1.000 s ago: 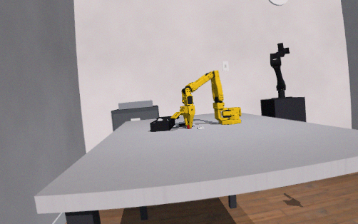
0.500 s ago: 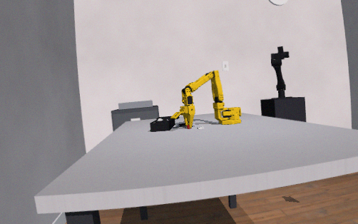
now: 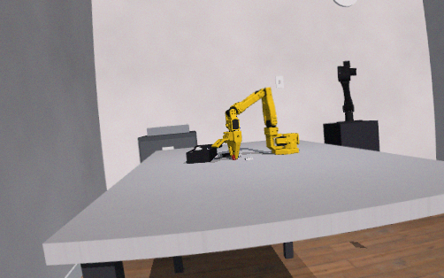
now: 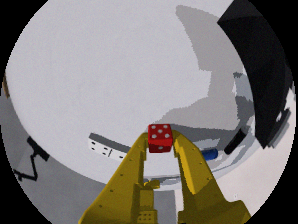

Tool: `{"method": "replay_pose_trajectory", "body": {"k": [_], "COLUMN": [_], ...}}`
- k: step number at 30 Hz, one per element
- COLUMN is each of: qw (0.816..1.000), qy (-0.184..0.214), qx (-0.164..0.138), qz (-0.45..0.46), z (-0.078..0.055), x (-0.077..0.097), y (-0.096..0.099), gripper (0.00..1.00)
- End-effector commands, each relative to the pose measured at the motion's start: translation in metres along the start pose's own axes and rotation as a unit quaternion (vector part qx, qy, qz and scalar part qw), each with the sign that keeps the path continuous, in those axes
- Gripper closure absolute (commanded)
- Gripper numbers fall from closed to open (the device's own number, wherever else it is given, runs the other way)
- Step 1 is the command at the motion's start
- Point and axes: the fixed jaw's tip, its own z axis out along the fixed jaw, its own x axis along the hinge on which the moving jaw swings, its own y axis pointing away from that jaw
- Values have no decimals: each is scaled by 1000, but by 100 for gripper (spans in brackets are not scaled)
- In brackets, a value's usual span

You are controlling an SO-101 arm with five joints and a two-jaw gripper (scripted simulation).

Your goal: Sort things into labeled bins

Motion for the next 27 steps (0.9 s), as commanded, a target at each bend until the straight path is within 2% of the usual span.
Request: {"method": "replay_pose_trajectory", "body": {"k": [1,6,19,27], "qw": [1000,1000,1000,1000], "qy": [-12,-12,-12,-12], "qx": [1,1,2,2], "qz": [-1,-1,-1,-1], "z": [-6,-12,-48,-52], "x": [-4,-5,-4,-3], "y": [1,0,-2,-3], "gripper": [100,100,100,100]}}
